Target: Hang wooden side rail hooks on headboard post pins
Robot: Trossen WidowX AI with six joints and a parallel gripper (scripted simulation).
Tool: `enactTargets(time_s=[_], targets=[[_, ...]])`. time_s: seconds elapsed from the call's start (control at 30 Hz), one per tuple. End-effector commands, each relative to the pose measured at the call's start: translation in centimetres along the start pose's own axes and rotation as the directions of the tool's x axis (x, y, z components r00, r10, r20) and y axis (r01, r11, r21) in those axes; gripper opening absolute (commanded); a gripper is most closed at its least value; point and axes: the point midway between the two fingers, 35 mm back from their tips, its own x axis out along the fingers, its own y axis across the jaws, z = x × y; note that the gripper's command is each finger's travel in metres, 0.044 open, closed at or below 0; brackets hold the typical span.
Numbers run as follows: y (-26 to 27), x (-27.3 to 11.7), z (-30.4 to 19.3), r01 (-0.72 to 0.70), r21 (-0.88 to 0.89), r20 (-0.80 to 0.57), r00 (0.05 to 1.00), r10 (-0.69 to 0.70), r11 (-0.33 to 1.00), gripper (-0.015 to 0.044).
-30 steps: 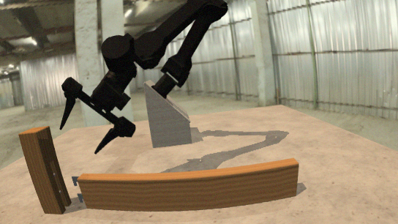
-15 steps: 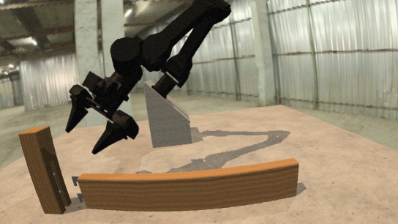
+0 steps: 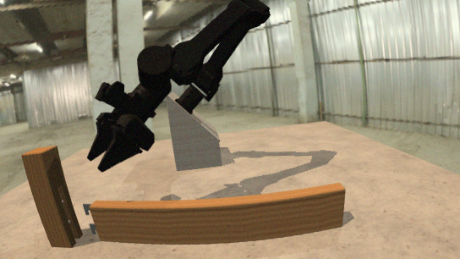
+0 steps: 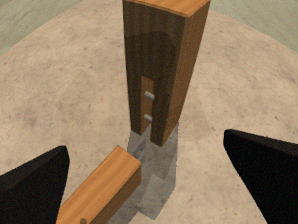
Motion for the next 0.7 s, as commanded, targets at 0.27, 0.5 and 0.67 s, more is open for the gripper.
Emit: enactTargets(time_s=[0.27,0.5,0.67], targets=[[-0.17,-0.05,-0.15,0.006,0.051,0.004,1.000,-0.006,0.999,0.0440],[-0.17,-0.05,-0.15,0.006,0.051,0.004,1.000,-0.006,0.999,0.0440],[-0.14,0.01,-0.15,0.008,0.037,-0.001,1.000,-0.008,0.999,0.0440]])
